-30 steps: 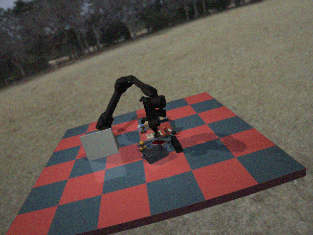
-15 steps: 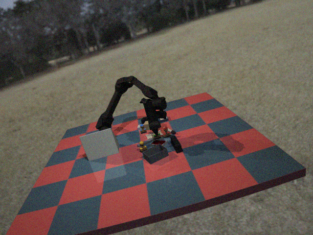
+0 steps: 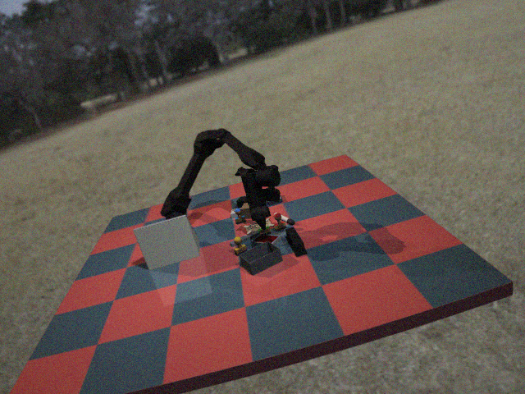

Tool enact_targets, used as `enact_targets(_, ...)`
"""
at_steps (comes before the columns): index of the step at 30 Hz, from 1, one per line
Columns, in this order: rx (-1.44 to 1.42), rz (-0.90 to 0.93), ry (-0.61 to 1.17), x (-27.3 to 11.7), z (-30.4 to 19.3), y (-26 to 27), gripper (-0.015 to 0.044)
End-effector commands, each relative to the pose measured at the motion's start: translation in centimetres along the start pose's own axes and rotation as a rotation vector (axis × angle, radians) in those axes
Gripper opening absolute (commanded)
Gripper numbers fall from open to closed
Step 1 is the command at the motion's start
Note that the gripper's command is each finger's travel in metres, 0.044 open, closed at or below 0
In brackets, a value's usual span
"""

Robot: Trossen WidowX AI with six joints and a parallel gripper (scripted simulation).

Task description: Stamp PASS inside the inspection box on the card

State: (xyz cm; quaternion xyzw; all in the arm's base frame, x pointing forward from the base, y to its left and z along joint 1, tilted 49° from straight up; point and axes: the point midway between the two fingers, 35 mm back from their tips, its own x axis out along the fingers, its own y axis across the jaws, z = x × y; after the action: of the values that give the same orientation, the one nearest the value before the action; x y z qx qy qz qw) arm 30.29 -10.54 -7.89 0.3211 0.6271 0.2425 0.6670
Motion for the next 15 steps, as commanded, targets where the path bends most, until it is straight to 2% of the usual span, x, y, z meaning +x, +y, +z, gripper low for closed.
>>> enact_targets(1,0.004,0.006,0.003,0.50,-0.11,0.16,0.0000)
enact_targets(15,0.004,0.007,0.004,1.41,-0.18,0.22,0.0000)
